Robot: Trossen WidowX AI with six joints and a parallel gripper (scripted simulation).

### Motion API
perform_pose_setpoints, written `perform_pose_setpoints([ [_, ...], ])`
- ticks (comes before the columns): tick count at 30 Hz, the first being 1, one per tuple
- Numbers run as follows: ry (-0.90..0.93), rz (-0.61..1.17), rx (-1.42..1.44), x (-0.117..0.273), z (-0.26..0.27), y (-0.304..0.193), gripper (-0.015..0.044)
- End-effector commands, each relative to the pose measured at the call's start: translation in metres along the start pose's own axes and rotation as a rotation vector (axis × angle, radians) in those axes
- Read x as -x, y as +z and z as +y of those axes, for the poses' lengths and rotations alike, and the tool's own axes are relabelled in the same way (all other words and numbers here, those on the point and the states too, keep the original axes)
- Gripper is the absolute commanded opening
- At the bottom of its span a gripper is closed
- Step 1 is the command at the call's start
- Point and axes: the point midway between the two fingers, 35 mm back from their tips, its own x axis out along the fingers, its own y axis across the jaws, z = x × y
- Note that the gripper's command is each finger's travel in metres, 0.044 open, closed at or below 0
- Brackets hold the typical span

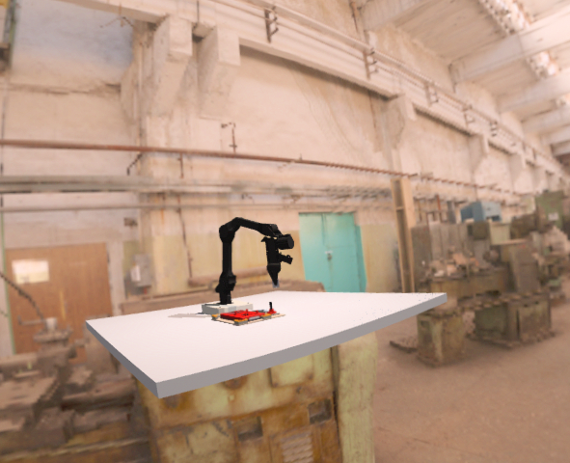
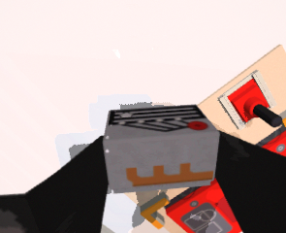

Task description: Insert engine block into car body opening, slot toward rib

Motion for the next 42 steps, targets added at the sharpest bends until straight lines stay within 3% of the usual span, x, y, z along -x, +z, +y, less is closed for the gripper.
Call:
perform_pose_setpoints([
  [1, -0.004, 0.0, -0.116, -0.001, -0.001, 0.0, 0.0],
  [17, -0.004, -0.001, -0.671, -0.003, -0.001, 0.0, 0.0],
  [26, -0.004, -0.001, -0.822, -0.016, 0.0, 0.0, 0.0],
  [42, -0.004, -0.001, -0.827, -0.054, 0.0, 0.0, 0.0],
])
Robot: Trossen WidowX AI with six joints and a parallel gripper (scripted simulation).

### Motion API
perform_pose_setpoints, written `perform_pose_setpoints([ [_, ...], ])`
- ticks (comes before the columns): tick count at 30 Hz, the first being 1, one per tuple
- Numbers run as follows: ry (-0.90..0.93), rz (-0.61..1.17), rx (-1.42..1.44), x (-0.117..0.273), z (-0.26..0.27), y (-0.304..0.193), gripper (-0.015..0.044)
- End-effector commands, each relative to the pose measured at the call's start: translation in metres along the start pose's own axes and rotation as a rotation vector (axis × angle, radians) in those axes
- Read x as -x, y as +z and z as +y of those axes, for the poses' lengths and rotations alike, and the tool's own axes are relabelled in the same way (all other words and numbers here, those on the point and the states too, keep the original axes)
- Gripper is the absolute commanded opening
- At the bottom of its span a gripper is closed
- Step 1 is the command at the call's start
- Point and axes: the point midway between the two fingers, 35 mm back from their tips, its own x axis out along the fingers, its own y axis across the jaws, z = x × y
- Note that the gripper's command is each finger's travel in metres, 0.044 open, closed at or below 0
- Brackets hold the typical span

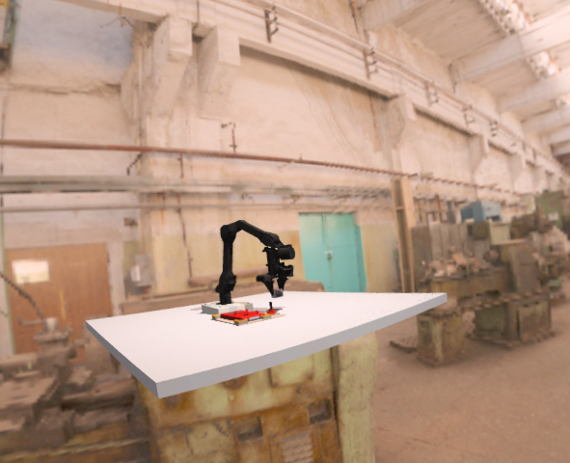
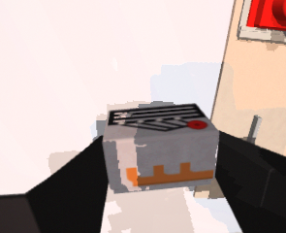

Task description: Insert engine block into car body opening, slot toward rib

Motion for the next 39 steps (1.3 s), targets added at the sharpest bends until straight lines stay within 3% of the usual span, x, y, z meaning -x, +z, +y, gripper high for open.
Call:
perform_pose_setpoints([
  [1, -0.004, 0.001, -0.004, -0.009, 0.0, 0.0, 0.0],
  [29, -0.004, 0.001, -0.004, -0.069, -0.001, 0.0, 0.0],
  [38, -0.004, 0.001, -0.004, -0.073, -0.001, 0.0, 0.0],
  [39, 0.001, -0.01, -0.001, -0.068, 0.0, 0.002, 0.0026],
])
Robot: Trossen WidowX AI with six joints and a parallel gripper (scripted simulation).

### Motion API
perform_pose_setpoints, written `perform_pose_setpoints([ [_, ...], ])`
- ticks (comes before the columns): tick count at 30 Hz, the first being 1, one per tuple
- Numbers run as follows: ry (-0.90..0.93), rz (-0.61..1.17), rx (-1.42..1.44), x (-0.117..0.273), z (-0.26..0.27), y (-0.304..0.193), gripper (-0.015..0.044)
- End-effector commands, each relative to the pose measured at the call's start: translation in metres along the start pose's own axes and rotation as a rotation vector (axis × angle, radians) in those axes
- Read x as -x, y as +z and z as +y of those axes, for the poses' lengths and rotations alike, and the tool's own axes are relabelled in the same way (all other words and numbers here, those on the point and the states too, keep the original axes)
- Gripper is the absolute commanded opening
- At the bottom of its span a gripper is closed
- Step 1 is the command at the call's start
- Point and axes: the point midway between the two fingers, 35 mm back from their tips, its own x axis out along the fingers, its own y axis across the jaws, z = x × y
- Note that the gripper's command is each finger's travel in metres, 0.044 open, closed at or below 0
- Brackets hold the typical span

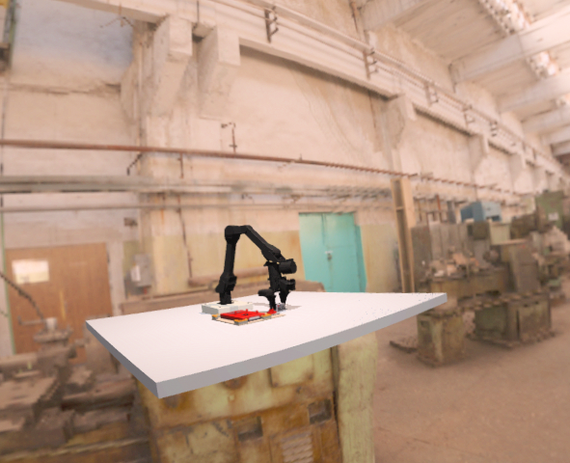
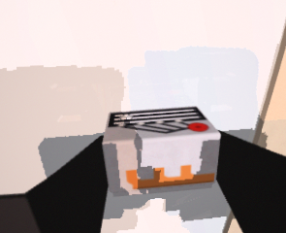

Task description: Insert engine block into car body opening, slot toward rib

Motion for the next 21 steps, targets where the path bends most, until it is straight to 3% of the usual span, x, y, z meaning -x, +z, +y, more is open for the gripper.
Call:
perform_pose_setpoints([
  [1, 0.0, 0.0, 0.0, 0.0, 0.0, 0.0, 0.0053],
  [16, 0.0, 0.0, 0.0, 0.0, 0.0, 0.0, 0.044],
  [21, -0.002, 0.005, -0.001, 0.0031, 0.0001, 0.0001, 0.044],
])
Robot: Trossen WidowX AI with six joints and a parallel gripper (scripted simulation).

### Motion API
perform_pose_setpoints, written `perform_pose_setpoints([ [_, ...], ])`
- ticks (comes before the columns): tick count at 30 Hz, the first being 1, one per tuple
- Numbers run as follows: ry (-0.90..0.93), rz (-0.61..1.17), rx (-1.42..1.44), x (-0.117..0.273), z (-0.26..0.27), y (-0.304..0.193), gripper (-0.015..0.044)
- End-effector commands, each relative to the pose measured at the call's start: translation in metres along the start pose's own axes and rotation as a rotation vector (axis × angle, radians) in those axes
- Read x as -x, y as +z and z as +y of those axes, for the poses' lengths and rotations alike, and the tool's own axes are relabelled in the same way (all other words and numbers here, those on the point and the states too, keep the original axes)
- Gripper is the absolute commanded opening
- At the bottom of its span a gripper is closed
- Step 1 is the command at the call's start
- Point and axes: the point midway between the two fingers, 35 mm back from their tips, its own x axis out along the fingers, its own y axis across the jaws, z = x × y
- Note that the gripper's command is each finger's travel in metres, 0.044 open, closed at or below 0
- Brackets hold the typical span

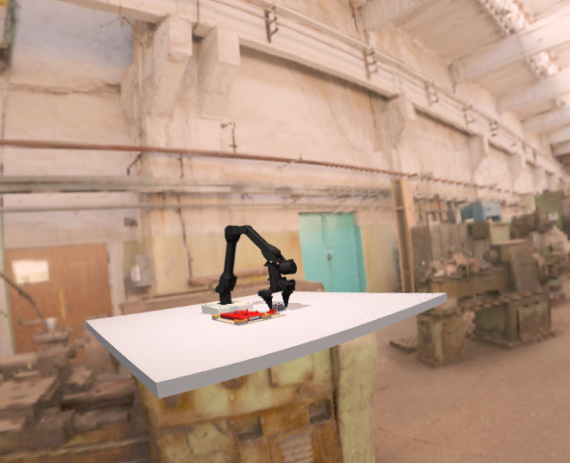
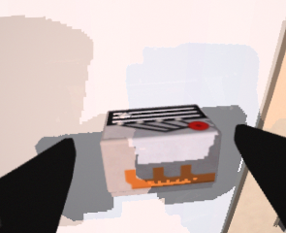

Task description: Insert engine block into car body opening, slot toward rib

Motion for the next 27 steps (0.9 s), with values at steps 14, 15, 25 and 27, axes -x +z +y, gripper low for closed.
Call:
perform_pose_setpoints([
  [14, -0.003, 0.009, 0.001, 0.041, 0.001, 0.002, 0.044],
  [15, -0.003, 0.009, 0.001, 0.041, 0.001, 0.002, 0.044],
  [25, -0.003, 0.009, 0.001, 0.041, 0.001, 0.002, 0.044],
  [27, -0.004, 0.009, 0.001, 0.049, 0.001, 0.002, 0.044],
])
